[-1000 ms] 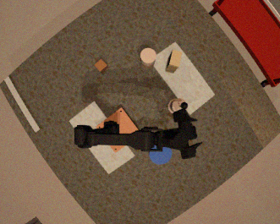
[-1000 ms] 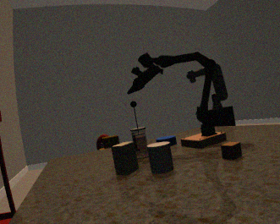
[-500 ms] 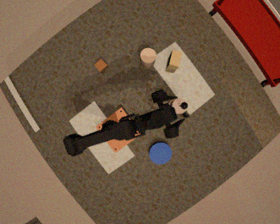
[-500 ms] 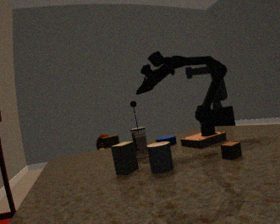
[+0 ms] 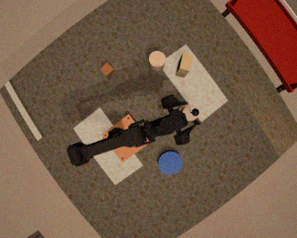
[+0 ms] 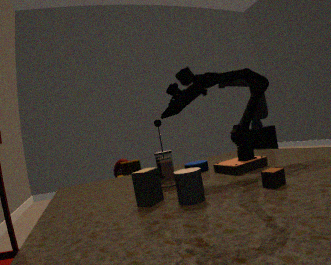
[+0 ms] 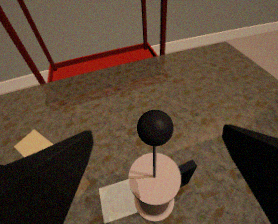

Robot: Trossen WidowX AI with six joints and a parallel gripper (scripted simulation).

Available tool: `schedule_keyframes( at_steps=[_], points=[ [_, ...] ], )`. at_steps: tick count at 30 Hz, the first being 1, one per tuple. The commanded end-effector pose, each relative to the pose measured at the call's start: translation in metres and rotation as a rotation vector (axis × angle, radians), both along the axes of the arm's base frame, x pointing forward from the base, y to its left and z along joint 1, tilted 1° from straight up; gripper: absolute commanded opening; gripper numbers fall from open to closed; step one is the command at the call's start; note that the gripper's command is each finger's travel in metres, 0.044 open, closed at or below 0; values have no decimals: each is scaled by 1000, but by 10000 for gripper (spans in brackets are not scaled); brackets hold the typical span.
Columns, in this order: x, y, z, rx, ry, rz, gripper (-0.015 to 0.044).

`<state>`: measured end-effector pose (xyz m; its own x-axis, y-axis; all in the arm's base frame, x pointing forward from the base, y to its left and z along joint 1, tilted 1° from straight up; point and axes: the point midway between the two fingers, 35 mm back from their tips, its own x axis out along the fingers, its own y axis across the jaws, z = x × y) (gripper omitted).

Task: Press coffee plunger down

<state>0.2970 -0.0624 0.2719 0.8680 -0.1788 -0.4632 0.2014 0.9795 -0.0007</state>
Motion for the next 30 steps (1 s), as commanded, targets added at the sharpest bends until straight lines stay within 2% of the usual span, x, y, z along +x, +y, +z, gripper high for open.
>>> schedule_keyframes(
  at_steps=[1, 17, 29, 30],
  points=[
    [7, -2, -7, 4, 9, -4, 440],
    [27, -6, -18, 4, 7, -3, 440],
    [27, -6, -18, 4, 7, -3, 127],
    [27, -6, -18, 4, 7, -3, 127]
  ],
)
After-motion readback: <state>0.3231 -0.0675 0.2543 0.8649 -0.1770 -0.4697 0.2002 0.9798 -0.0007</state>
